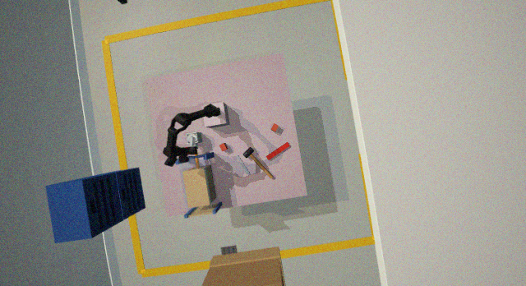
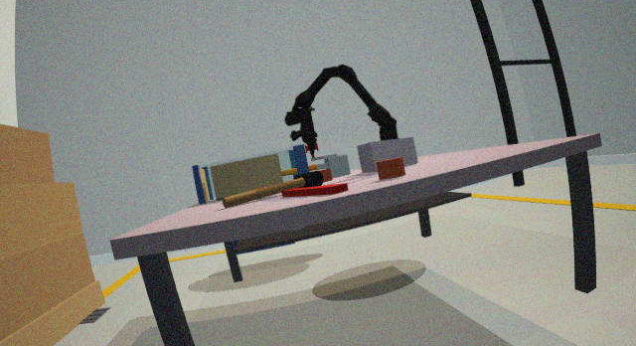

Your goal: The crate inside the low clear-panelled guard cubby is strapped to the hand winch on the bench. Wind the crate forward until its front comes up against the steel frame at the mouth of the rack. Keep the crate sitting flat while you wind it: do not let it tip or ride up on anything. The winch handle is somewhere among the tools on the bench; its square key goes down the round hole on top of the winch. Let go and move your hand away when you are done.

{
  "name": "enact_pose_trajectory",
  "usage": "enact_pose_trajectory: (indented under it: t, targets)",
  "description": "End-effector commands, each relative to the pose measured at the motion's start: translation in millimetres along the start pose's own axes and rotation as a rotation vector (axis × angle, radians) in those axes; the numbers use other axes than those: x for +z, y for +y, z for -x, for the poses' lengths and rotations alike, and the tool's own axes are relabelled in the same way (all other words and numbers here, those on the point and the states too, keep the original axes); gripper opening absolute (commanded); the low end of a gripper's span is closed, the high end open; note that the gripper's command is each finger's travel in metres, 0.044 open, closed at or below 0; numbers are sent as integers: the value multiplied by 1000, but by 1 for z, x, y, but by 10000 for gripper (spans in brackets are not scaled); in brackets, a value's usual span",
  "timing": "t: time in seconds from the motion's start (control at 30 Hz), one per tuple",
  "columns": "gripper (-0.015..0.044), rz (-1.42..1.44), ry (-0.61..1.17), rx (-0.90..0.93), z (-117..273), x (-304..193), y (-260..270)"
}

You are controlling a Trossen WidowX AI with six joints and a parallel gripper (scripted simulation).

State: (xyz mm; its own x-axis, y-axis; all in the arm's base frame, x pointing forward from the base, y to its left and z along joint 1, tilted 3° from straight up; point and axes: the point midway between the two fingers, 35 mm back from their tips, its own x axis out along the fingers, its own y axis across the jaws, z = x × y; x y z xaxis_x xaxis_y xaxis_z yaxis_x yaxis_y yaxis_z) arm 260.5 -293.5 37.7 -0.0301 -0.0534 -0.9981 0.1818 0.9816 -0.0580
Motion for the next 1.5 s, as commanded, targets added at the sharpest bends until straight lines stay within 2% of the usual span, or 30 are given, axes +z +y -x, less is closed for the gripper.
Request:
enact_pose_trajectory:
  t: [0.0,1.47]
  targets:
    - [0,12,6,41,-2,0,19]
    - [0,12,8,45,0,-20,70]
